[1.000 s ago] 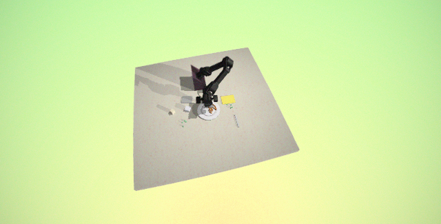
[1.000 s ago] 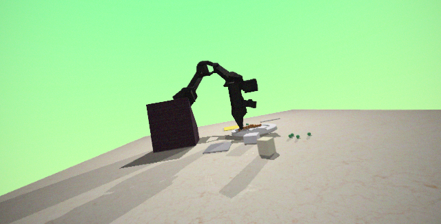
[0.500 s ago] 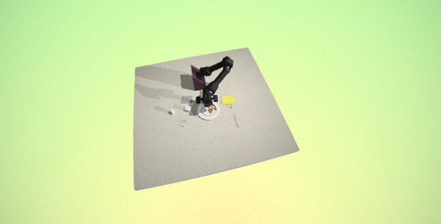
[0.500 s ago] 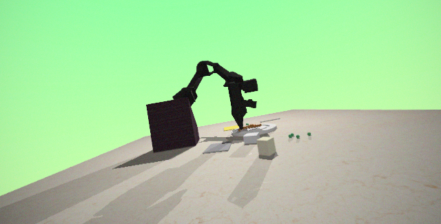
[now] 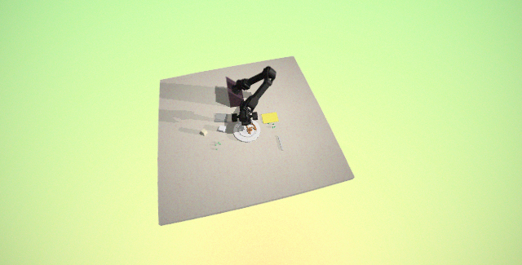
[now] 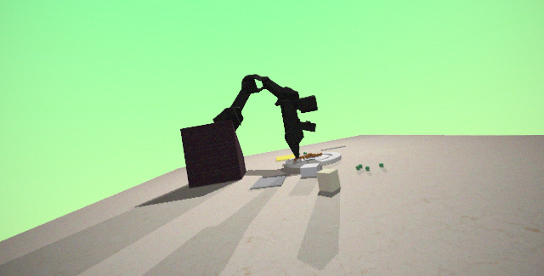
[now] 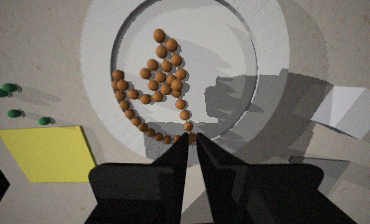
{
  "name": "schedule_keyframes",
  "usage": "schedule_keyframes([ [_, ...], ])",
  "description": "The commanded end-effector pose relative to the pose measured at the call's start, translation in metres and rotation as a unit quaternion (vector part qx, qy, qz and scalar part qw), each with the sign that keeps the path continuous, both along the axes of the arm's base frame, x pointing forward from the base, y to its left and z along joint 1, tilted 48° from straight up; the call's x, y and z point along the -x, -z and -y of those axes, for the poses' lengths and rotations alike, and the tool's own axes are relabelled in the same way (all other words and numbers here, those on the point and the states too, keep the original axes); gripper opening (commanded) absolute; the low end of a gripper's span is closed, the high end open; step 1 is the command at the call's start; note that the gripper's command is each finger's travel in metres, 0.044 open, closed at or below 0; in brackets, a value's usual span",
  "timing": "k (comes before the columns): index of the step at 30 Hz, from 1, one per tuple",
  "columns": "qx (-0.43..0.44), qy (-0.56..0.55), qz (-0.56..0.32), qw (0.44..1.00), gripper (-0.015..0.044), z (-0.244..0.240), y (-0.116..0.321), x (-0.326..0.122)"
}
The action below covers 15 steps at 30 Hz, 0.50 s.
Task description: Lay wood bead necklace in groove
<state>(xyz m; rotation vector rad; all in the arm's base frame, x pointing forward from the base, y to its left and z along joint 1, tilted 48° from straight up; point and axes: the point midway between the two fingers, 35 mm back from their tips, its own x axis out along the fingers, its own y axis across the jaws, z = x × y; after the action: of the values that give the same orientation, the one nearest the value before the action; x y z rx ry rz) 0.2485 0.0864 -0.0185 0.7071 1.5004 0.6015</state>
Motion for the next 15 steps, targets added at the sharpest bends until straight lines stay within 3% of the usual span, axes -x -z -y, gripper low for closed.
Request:
schedule_keyframes([
  [1, 0.000, 0.000, -0.001, 1.000, 0.0000, 0.0046, 0.0038, 0.0078],
  [15, -0.001, 0.000, -0.001, 1.000, 0.0000, -0.0009, 0.0105, 0.0096],
])
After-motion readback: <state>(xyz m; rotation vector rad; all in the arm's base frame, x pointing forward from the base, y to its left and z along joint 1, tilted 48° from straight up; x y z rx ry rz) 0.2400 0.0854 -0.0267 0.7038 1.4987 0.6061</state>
